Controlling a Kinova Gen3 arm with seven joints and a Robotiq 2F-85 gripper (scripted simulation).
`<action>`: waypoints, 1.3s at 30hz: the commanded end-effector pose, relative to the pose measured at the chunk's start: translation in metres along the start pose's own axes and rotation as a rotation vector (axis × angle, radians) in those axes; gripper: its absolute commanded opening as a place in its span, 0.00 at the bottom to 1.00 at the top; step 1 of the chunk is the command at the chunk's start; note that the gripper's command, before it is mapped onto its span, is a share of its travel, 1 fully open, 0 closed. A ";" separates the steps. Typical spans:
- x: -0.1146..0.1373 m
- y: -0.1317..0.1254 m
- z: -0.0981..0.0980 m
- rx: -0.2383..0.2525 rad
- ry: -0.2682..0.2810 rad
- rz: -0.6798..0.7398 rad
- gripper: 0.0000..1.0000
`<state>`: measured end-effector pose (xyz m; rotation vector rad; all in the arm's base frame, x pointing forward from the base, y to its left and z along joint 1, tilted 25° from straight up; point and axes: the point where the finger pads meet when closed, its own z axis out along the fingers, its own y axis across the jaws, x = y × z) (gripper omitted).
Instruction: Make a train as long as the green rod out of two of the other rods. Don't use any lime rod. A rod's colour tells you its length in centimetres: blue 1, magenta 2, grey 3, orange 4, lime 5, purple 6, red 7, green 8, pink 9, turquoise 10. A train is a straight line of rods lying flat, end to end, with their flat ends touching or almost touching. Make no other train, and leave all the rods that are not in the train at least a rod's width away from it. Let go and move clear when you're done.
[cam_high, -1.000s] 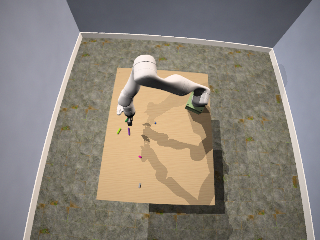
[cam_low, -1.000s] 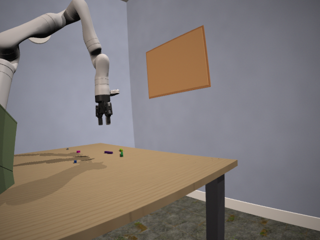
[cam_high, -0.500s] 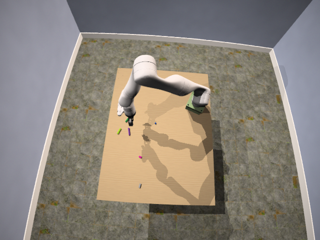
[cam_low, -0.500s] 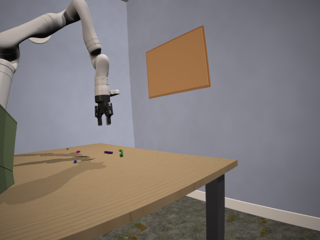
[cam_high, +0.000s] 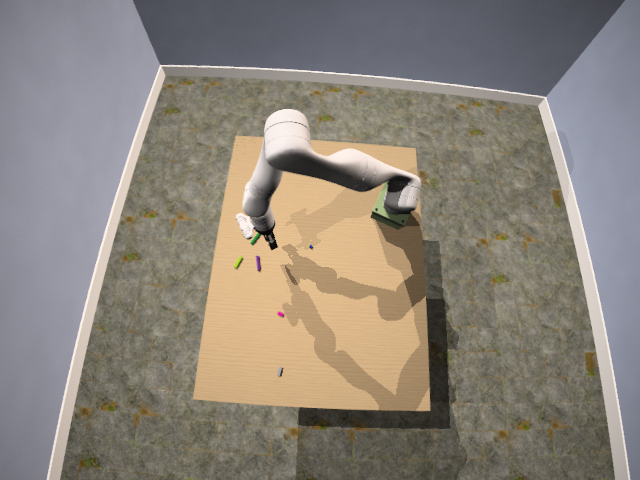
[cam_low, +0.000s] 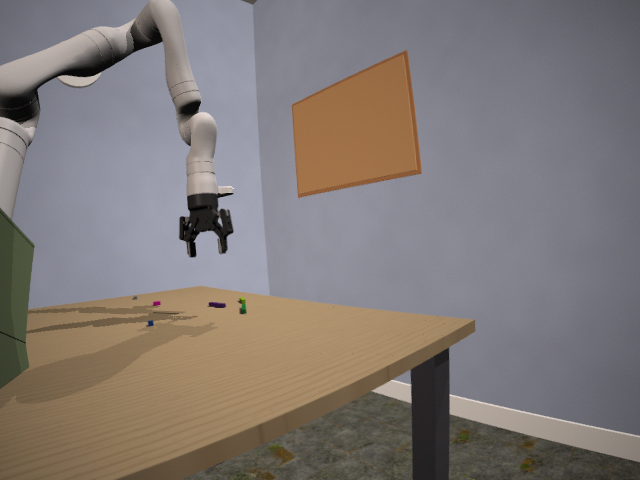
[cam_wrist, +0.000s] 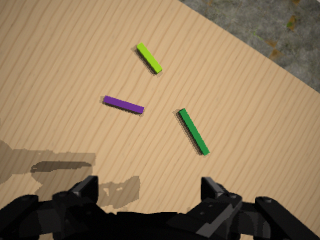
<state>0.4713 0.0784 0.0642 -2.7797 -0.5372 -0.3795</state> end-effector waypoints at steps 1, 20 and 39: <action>-0.003 0.000 0.002 0.003 -0.003 -0.012 1.00; -0.028 0.000 0.031 -0.027 -0.036 -1.058 1.00; -0.041 -0.026 0.054 -0.018 0.007 -2.115 1.00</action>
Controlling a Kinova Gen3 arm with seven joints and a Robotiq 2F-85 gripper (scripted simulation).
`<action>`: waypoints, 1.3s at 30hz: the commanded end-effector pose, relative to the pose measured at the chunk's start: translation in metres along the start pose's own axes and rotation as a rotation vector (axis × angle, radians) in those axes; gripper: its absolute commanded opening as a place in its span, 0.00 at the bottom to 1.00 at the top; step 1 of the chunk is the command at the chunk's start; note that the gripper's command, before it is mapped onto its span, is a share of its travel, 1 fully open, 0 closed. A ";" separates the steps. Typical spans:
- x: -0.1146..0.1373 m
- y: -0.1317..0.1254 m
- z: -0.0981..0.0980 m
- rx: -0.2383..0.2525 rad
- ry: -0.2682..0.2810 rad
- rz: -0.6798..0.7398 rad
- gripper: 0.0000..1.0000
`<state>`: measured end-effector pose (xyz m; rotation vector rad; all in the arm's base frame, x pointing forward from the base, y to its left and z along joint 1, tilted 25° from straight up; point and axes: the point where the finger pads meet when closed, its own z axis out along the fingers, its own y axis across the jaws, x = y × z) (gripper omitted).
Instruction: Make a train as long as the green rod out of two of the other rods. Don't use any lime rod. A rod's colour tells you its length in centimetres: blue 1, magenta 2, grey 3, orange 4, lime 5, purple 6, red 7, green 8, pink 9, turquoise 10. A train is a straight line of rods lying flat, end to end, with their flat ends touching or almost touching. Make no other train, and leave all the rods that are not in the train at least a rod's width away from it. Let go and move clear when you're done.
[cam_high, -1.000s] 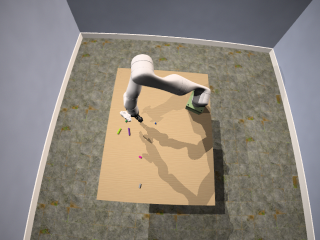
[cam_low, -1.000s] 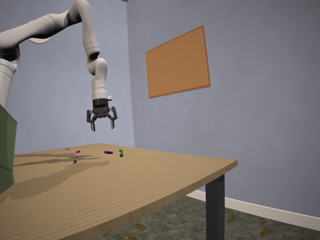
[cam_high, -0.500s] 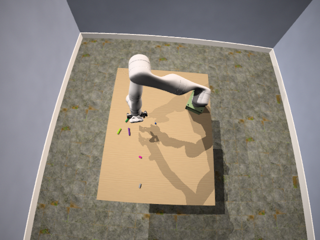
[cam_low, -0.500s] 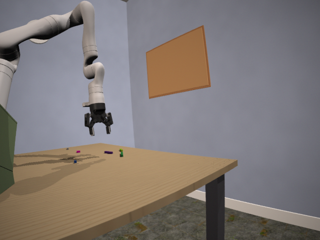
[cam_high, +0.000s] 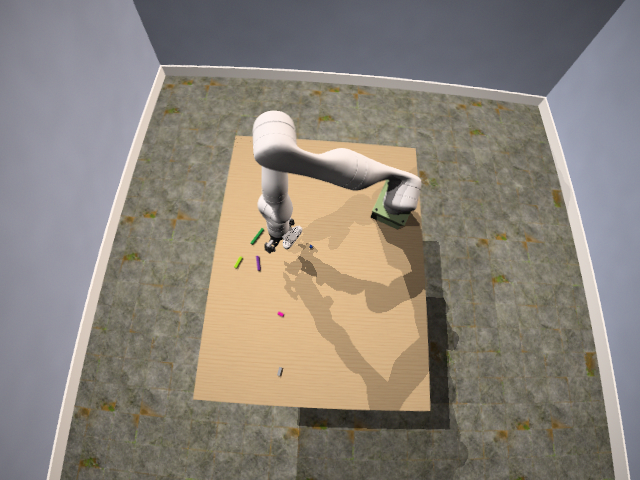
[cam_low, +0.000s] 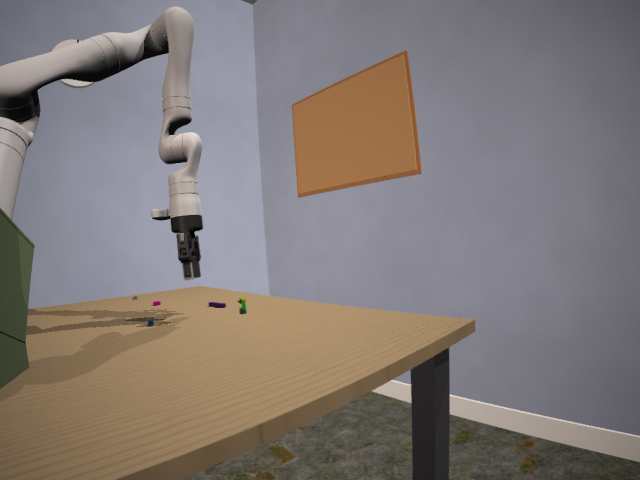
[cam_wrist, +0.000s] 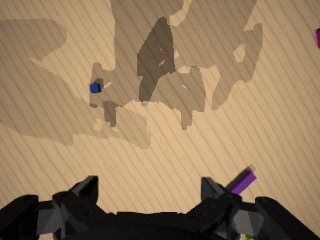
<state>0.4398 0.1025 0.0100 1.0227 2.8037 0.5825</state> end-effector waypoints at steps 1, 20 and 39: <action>0.007 -0.001 0.004 -0.005 0.012 -0.099 1.00; 0.027 0.004 0.011 -0.049 0.032 -0.554 1.00; 0.028 0.004 0.012 -0.051 0.032 -0.576 1.00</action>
